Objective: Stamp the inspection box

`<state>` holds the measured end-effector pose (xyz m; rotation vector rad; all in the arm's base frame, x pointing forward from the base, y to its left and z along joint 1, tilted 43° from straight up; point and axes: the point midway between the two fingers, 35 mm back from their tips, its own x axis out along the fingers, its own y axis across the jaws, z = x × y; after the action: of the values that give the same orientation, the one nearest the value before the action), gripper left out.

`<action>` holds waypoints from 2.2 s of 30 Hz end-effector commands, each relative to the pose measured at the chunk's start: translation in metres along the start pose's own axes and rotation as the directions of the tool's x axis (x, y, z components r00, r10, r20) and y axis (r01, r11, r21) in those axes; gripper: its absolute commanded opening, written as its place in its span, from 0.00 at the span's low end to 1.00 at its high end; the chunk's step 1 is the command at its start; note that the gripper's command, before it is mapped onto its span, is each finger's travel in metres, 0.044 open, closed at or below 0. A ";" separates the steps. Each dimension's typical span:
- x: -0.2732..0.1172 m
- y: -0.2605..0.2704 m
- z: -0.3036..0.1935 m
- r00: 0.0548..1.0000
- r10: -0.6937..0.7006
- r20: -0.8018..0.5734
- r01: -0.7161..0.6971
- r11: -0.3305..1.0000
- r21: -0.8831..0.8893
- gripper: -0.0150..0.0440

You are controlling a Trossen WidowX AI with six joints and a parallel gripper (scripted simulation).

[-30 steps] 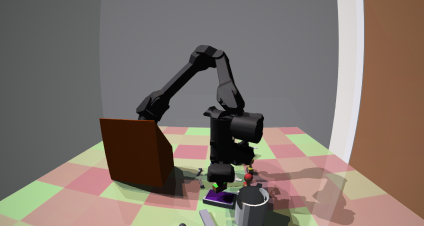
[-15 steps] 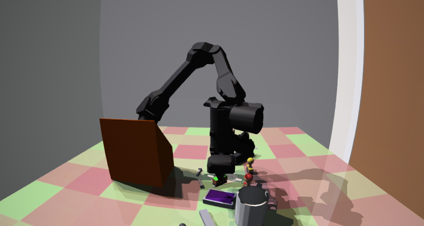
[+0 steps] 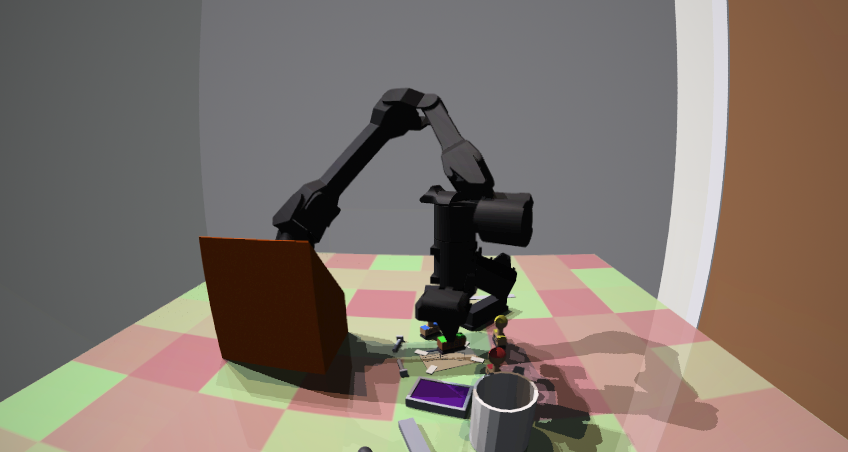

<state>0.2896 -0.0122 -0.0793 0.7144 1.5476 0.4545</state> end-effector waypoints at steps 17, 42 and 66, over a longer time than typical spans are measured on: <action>0.003 0.081 -0.011 1.000 0.016 -0.004 -0.013 0.896 0.444 0.25; 0.015 0.087 -0.012 1.000 0.017 -0.005 -0.013 0.881 0.472 0.25; 0.031 0.087 -0.012 1.000 0.016 -0.005 -0.012 0.882 0.470 0.25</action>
<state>0.2950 0.0708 -0.0407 1.0930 1.6743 0.0833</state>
